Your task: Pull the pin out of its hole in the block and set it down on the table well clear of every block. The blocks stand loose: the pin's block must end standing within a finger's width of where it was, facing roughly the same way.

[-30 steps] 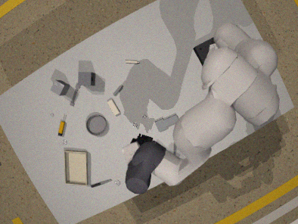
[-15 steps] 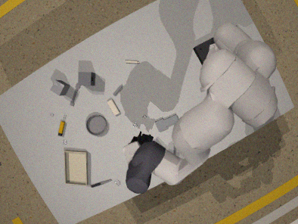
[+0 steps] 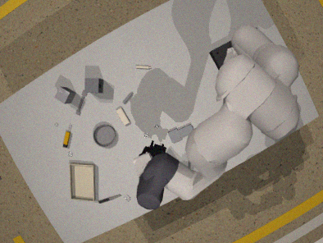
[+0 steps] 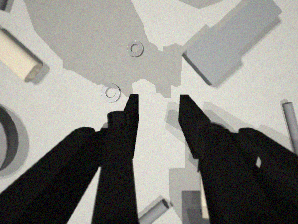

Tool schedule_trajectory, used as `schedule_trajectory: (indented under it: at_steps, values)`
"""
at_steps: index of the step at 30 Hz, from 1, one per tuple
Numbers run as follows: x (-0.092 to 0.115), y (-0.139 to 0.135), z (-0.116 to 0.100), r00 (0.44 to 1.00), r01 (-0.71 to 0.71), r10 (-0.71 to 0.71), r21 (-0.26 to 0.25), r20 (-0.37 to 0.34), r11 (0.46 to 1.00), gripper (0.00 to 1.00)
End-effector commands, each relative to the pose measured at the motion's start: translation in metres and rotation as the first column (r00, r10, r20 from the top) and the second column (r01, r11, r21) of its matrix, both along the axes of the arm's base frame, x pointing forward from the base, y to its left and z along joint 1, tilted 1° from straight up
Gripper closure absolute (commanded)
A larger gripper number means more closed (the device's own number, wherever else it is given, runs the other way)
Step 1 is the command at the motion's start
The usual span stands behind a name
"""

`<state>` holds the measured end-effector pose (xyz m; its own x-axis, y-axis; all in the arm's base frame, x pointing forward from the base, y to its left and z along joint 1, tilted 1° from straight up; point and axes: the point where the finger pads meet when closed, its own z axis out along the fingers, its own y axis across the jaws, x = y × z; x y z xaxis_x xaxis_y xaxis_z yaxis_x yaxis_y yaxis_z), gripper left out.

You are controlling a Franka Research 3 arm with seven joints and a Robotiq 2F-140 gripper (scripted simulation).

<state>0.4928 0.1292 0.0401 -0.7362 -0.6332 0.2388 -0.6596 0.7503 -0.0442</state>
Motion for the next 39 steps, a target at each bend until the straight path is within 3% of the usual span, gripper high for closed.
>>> schedule_trajectory:
  at_steps: [1,39]
  values:
    - [-0.001,-0.003,-0.002,1.0,0.009,-0.009,-0.011,-0.004,1.0,0.67]
    - [0.001,-0.014,0.004,0.999,0.033,-0.032,-0.042,0.001,0.999,0.67]
